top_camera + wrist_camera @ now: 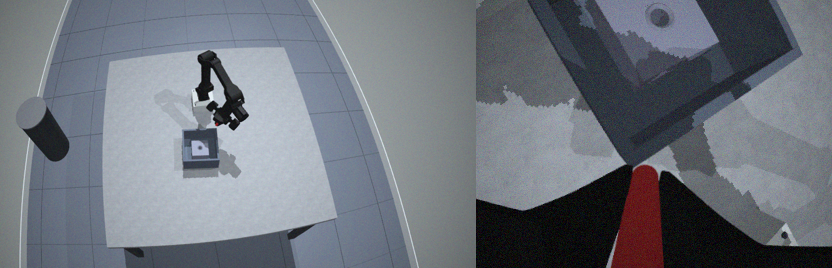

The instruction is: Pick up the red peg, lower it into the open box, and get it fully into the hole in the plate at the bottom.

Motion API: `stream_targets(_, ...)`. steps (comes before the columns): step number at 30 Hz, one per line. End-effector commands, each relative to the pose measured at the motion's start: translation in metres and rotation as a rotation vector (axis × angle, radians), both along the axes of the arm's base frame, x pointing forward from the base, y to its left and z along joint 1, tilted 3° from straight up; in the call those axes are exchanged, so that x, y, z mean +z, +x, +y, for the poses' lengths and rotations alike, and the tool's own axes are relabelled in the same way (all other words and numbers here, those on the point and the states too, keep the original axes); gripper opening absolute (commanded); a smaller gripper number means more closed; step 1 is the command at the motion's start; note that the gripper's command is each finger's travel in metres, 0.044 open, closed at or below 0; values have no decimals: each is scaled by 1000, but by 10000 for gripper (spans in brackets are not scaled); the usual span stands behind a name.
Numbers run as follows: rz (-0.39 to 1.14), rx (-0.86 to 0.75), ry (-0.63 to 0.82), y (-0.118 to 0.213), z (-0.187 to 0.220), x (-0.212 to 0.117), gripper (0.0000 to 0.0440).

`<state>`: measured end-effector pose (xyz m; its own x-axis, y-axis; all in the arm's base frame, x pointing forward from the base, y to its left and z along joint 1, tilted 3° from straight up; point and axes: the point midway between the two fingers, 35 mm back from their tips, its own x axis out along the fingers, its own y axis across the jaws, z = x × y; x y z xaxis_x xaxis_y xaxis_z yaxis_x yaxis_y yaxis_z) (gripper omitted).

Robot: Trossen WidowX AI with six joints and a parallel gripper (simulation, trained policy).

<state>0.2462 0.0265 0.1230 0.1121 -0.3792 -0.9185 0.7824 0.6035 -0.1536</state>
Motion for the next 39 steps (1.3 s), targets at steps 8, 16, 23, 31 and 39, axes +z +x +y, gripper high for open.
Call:
stream_targets(8,-63,-98,-9,32,-43,6,0)
stream_targets(16,-78,-117,1,54,-74,-4,0)
stream_targets(23,-73,-94,29,70,-97,-17,0)
stream_targets(31,-50,-29,70,82,-114,-35,0)
stream_targets(39,10,46,129,82,-117,-60,57)
